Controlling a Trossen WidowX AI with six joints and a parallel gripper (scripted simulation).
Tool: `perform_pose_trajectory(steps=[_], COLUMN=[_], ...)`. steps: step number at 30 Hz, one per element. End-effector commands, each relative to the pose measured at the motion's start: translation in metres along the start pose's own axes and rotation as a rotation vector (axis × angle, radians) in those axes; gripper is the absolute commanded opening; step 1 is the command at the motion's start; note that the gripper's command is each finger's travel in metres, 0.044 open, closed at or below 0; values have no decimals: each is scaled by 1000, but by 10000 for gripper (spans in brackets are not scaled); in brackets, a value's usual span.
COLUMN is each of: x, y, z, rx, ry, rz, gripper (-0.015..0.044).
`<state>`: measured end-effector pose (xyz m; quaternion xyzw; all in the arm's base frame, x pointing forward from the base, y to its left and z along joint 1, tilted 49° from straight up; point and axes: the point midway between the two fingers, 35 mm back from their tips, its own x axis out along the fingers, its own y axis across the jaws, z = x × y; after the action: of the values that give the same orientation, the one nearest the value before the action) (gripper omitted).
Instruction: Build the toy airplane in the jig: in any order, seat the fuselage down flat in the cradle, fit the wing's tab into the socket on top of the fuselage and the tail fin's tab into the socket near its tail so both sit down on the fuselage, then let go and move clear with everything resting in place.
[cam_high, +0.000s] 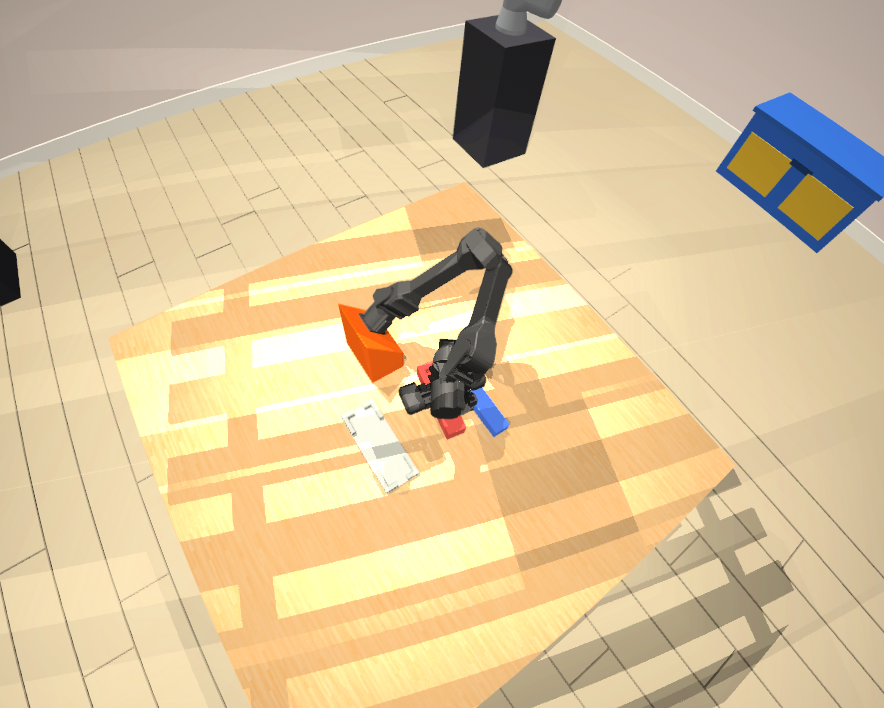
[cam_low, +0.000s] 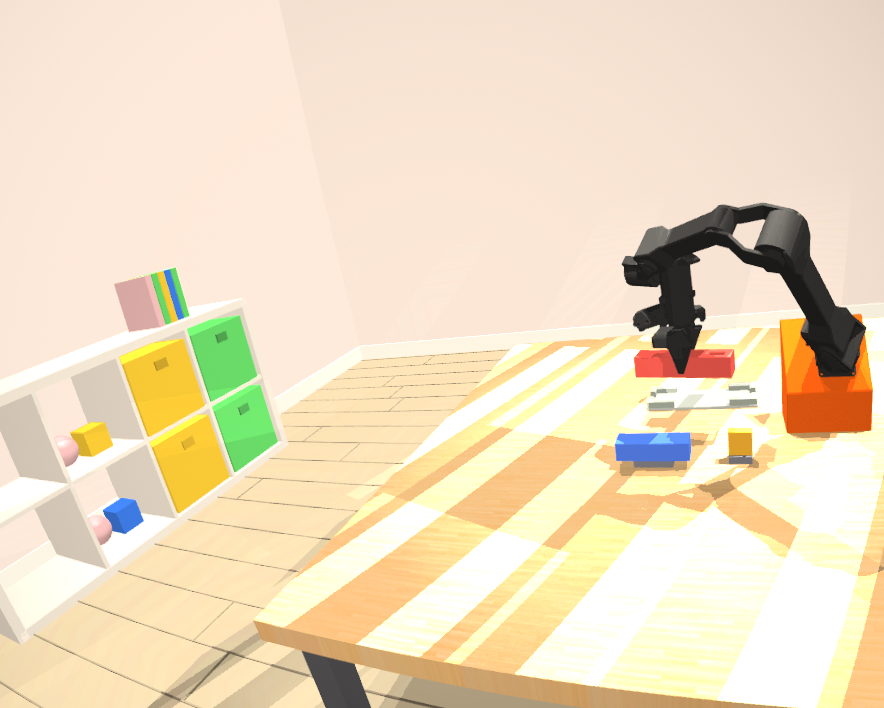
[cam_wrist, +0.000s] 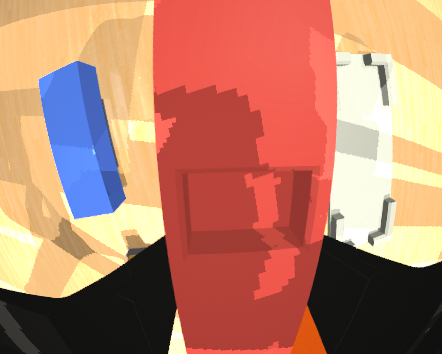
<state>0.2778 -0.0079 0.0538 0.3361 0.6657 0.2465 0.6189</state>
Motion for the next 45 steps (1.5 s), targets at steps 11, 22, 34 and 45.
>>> perform_pose_trajectory(steps=[11,22,34,45], x=[5,15,28,42], y=[-31,-66,-103,-136], z=[7,11,10,6], rx=[-39,-68,-100,-129], ry=[-3,-4,-4,-4], rz=[-10,-13,-15,-15], gripper=[0,0,0,0])
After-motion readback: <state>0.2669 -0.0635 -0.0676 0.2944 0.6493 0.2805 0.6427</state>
